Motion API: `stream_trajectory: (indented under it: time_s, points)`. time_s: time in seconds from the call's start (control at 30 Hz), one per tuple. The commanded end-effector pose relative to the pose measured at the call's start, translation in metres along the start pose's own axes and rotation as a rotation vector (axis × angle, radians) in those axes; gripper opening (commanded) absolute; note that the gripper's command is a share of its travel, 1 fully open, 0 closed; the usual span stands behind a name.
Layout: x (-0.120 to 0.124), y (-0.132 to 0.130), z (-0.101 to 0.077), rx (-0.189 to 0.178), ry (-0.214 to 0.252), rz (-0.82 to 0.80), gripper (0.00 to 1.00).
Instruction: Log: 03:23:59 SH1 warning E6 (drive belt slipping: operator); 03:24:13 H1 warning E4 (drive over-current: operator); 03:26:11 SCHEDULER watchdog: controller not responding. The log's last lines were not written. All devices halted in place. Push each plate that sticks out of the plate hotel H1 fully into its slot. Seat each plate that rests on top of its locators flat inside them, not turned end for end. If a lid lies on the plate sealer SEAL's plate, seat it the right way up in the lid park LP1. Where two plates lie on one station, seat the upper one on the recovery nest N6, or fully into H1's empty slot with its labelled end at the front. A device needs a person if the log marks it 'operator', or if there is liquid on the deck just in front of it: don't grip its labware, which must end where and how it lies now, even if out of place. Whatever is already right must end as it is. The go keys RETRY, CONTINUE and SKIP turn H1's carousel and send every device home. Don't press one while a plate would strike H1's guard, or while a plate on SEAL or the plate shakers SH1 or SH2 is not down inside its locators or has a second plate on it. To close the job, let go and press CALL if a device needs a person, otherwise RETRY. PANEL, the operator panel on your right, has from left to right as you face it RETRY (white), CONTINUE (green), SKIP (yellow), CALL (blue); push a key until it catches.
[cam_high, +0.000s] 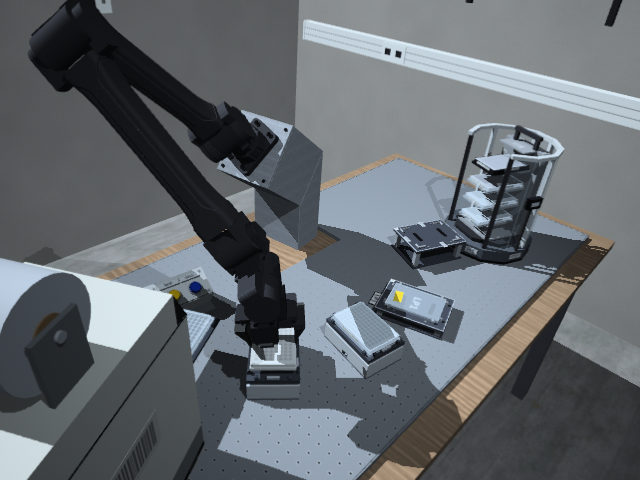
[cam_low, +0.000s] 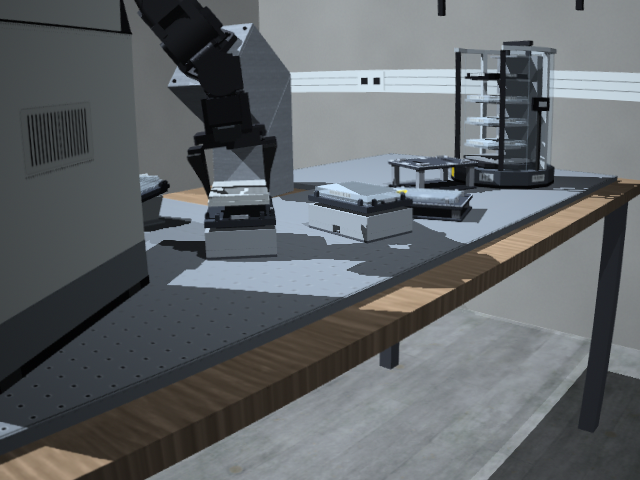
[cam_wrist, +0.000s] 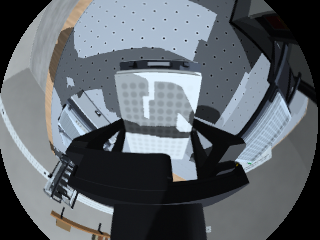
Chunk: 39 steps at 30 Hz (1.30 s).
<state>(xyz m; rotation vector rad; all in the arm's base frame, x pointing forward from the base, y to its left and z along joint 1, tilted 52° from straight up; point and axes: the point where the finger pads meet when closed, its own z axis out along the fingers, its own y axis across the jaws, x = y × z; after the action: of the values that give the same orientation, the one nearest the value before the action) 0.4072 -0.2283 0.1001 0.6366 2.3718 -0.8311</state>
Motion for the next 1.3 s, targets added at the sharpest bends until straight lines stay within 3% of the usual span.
stream_trajectory:
  time_s: [0.0, 1.27]
  points:
    - [-0.0175, 0.0063, -0.0056, -0.014, -0.041, 0.003, 0.84]
    - [-0.0106, 0.0107, -0.0007, -0.015, -0.025, -0.008, 0.84]
